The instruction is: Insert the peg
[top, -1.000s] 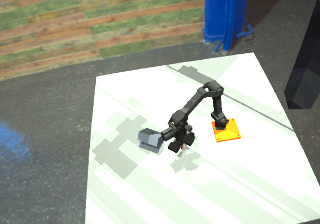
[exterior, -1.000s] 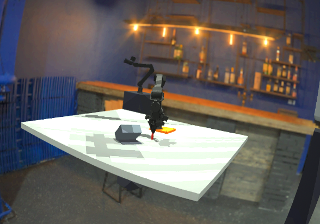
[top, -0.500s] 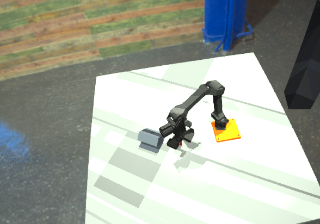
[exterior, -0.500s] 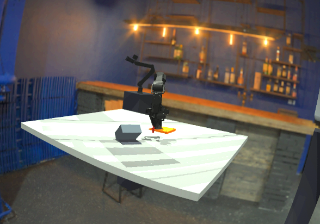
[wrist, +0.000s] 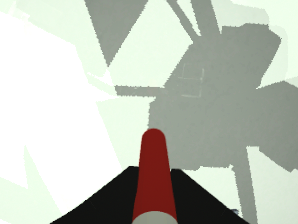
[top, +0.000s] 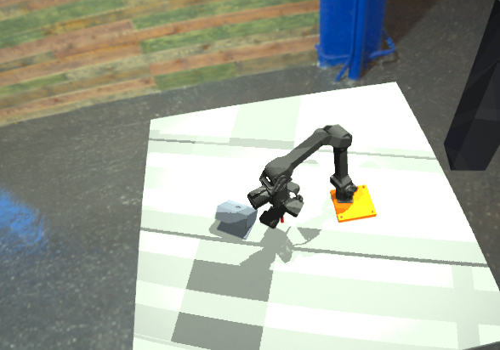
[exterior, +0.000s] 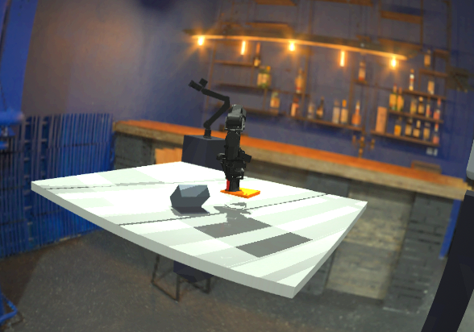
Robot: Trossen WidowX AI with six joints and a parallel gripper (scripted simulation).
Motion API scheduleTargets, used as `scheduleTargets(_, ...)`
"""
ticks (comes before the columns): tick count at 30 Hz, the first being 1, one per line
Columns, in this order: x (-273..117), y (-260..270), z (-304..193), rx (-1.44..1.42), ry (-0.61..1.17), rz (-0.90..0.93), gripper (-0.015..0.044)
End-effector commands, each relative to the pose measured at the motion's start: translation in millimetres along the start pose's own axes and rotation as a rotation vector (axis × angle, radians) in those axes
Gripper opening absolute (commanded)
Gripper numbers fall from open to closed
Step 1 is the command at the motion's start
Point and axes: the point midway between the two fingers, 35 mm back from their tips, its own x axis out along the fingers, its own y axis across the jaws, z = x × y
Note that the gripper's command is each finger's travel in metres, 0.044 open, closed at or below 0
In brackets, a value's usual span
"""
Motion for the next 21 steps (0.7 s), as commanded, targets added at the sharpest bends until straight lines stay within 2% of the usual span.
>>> scheduleTargets(1,-2,0,-3,0.007,-0.011,-0.011,0.0000)
scheduleTargets(21,-3,0,-23,0.050,-0.078,-0.061,0.0000)
